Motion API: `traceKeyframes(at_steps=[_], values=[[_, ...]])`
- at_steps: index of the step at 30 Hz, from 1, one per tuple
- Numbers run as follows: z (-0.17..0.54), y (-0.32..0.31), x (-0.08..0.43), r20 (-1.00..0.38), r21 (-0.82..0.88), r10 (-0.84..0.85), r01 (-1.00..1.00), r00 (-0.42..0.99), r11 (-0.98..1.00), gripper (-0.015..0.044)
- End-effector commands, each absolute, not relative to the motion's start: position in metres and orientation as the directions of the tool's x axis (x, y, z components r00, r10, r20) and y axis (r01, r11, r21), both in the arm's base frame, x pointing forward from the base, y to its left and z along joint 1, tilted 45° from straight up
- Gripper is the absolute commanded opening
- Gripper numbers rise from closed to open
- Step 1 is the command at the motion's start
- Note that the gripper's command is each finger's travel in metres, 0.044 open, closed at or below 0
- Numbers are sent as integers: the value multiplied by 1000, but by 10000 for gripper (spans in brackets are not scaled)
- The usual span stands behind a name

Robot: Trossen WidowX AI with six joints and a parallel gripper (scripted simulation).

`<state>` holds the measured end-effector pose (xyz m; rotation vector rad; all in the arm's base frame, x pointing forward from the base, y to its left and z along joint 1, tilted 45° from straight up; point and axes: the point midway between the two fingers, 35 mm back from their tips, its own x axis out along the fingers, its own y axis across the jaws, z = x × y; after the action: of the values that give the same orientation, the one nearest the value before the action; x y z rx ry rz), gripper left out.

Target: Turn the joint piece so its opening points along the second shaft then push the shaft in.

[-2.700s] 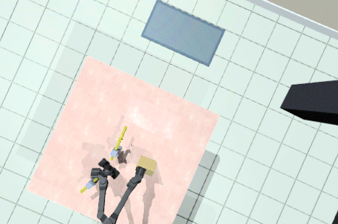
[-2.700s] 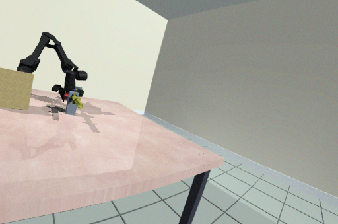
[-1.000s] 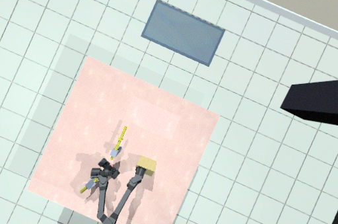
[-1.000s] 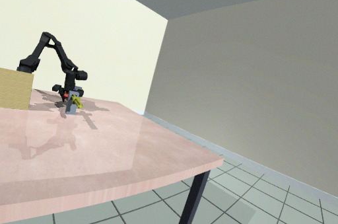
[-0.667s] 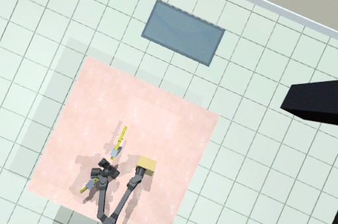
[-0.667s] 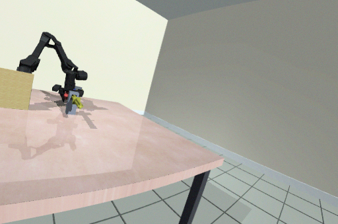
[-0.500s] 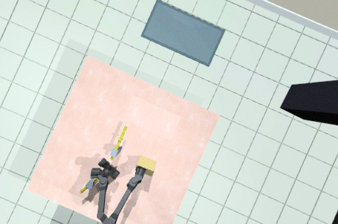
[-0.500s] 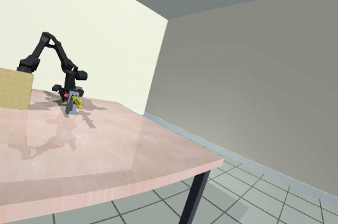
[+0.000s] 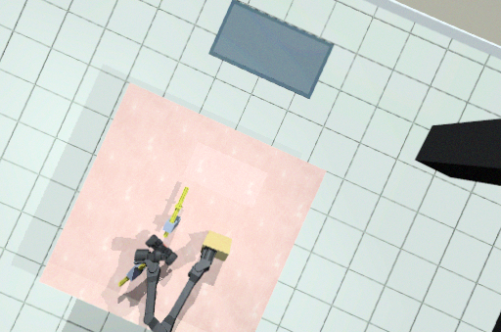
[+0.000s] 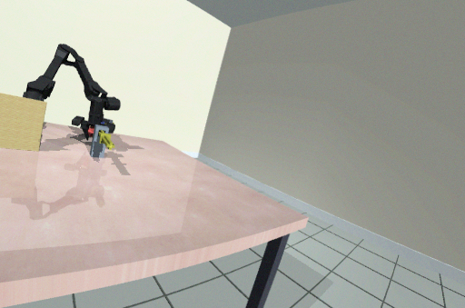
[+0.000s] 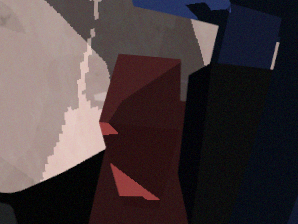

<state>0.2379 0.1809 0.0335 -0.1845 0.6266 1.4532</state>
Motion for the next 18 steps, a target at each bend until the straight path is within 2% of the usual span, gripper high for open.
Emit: traceKeyframes(at_steps=[1,18], values=[[33,180,238,-508,248,861,-959,-11,134,0],[33,167,240,-697,187,712,-980,-88,62,0]])
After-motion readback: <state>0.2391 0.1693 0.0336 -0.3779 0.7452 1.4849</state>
